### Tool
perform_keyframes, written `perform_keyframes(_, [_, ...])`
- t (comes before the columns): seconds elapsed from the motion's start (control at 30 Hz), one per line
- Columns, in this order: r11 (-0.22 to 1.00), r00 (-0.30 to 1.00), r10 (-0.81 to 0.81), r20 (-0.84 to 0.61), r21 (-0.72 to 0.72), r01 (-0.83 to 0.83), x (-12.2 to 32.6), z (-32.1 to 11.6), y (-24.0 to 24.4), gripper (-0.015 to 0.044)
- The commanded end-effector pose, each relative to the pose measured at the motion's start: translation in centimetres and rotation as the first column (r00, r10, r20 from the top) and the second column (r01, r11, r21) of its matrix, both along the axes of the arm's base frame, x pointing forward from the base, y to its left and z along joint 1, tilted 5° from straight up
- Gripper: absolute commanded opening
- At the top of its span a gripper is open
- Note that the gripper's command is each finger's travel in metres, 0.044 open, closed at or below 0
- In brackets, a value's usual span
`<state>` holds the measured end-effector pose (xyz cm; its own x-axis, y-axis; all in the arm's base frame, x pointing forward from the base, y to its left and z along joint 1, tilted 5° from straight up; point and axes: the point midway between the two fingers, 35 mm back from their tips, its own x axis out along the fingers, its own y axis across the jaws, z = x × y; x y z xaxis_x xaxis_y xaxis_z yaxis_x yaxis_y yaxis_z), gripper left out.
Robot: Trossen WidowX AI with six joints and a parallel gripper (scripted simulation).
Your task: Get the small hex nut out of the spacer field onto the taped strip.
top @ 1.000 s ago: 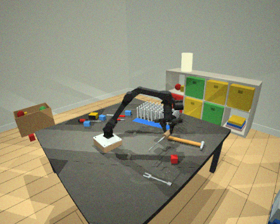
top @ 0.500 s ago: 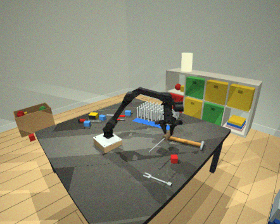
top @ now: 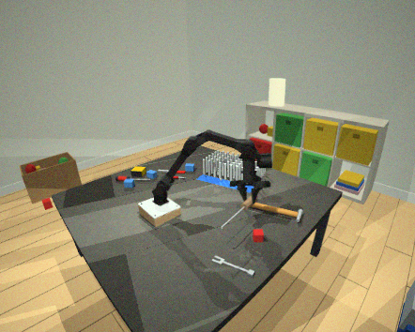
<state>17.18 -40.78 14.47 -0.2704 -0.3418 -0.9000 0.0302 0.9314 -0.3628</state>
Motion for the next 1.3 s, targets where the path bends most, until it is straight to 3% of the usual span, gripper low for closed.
perform_keyframes(0.0, [1.000, 1.000, 0.002, -0.010, 0.001, -0.002, -0.1, -0.5, 0.0, 0.0000])
perform_keyframes(1.27, [1.000, 1.000, 0.002, -0.010, 0.001, -0.002, 0.1, -3.5, -0.3, 0.0000])
